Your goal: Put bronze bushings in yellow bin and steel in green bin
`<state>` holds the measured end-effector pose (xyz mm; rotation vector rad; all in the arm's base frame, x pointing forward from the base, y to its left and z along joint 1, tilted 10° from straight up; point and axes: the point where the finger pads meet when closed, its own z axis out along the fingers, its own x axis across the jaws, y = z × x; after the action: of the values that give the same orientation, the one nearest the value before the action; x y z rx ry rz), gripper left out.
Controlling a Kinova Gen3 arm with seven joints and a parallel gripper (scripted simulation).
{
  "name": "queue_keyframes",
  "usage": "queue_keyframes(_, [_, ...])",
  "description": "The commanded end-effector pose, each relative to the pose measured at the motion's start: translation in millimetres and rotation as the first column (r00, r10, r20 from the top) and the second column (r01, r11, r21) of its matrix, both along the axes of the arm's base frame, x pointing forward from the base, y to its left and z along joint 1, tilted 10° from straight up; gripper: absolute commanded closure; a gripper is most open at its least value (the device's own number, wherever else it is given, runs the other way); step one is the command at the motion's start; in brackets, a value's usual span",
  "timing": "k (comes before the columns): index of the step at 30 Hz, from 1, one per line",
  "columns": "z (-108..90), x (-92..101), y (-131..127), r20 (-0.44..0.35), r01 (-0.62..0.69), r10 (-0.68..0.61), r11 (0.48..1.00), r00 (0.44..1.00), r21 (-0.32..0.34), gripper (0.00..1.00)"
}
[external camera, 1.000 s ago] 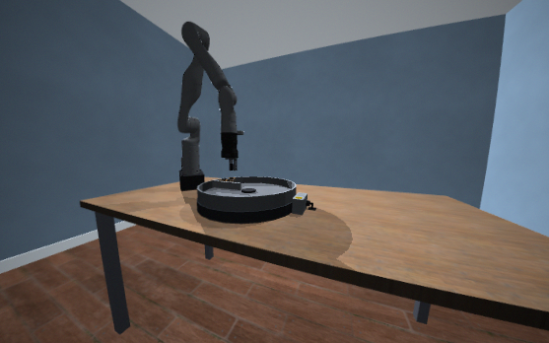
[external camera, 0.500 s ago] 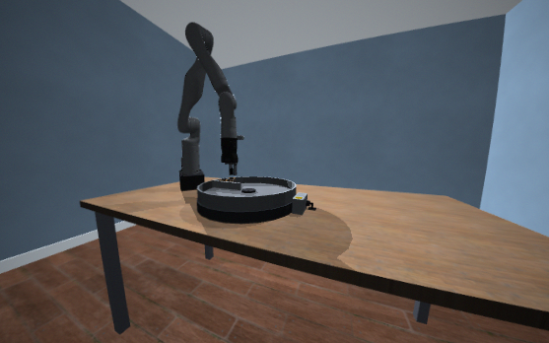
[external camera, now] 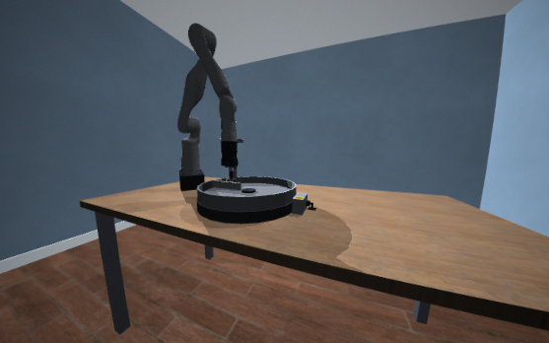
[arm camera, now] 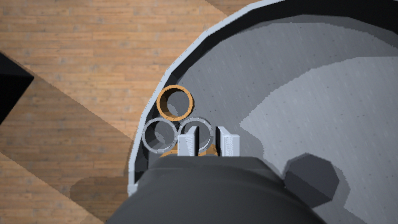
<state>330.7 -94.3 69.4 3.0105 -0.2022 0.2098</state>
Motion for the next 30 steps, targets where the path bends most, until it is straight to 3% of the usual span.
queue_keyframes(1, [0.1,0.2,0,0.0,-0.001,0.001,1.0,1.0,0.0,0.55])
queue_keyframes(30, [-23.8,3.4,-3,0.0,0.0,0.0,1.0,1.0,0.0,0.55])
